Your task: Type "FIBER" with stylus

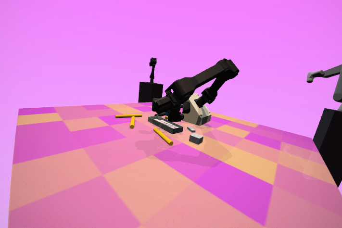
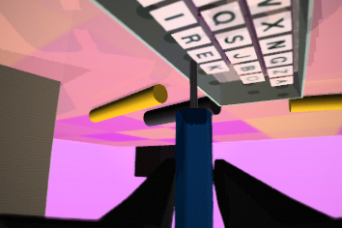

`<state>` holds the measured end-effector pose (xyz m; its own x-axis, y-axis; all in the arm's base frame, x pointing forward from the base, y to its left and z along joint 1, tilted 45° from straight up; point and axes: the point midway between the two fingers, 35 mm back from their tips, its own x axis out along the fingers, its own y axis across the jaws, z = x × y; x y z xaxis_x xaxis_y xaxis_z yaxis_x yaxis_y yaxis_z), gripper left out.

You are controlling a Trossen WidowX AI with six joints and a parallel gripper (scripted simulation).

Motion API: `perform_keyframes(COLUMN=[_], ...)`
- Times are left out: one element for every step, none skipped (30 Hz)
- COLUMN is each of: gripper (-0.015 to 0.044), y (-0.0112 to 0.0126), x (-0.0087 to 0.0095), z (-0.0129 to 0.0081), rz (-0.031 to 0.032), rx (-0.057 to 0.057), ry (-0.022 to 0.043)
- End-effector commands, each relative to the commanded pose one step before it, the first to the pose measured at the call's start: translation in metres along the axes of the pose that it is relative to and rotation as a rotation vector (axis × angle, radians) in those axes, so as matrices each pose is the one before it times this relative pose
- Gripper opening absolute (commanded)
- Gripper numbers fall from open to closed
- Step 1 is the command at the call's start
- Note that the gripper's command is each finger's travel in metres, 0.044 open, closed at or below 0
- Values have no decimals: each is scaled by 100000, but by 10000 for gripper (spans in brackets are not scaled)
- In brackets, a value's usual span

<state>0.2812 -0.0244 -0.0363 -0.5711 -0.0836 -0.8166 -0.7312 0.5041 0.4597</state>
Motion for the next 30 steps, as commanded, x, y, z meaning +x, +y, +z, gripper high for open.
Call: perform_keyframes(gripper=[81,81,81,81,81,81,81,81,81,81,81,81,81,81,81,81,81,81,81,81,81,81,81,81,81,81,81,81,81,81], y=[128,6,5,5,3,3,4,3,1,1,0,0,1,0,0,0,0,0,0,0,0,0,0,0,0,0,0,0,0,0], x=[111,-6,7,21,26,34,44,37,28,26,23,35,38,14,0,11,14,26,24,19,20,26,25,27,21,20,20,20,20,20], z=[161,-12,10,34,44,57,74,63,49,44,40,61,65,24,0,19,24,45,41,32,35,45,42,46,37,35,34,35,35,35], rz=[330,0,0,1,1,2,2,2,1,1,1,2,2,1,0,1,1,1,1,1,1,1,1,1,1,1,1,1,1,1], rx=[533,0,0,-1,-1,-2,-2,-2,-1,-1,-1,-2,-2,-1,0,-1,-1,-1,-1,-1,-1,-1,-1,-1,-1,-1,-1,-1,-1,-1], ry=[-156,0,0,-1,-1,-2,-2,-2,-1,-1,-1,-2,-2,-1,0,-1,-1,-1,-1,-1,-1,-1,-1,-1,-1,-1,-1,-1,-1,-1])
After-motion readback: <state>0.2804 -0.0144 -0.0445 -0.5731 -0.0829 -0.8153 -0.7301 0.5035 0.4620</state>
